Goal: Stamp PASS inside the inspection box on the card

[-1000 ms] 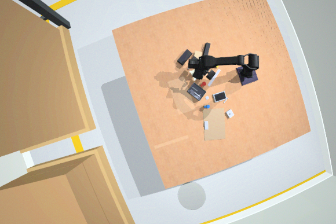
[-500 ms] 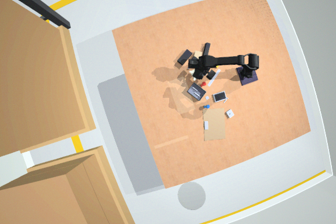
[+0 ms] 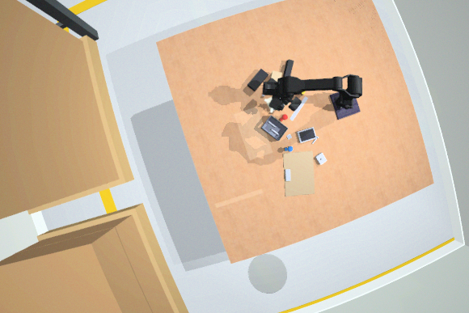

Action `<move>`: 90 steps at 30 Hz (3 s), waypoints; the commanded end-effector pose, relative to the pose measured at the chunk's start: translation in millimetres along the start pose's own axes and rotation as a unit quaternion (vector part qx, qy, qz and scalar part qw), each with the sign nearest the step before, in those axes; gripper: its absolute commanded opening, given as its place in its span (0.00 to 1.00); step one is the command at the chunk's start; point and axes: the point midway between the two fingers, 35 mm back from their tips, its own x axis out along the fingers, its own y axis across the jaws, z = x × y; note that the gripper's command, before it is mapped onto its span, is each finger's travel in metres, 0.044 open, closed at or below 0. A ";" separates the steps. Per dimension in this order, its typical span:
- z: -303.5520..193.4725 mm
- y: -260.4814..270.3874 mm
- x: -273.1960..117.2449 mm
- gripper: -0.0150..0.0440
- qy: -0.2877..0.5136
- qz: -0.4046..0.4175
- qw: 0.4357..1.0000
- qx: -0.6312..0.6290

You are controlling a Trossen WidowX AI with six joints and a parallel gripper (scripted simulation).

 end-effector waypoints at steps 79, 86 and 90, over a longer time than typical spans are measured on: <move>-6.9 186.6 -34.9 0.25 -0.004 0.008 1.000 0.000; -6.4 186.3 -23.2 0.25 -0.004 0.008 1.000 0.000; -6.3 186.2 -16.5 0.25 -0.004 0.008 1.000 0.000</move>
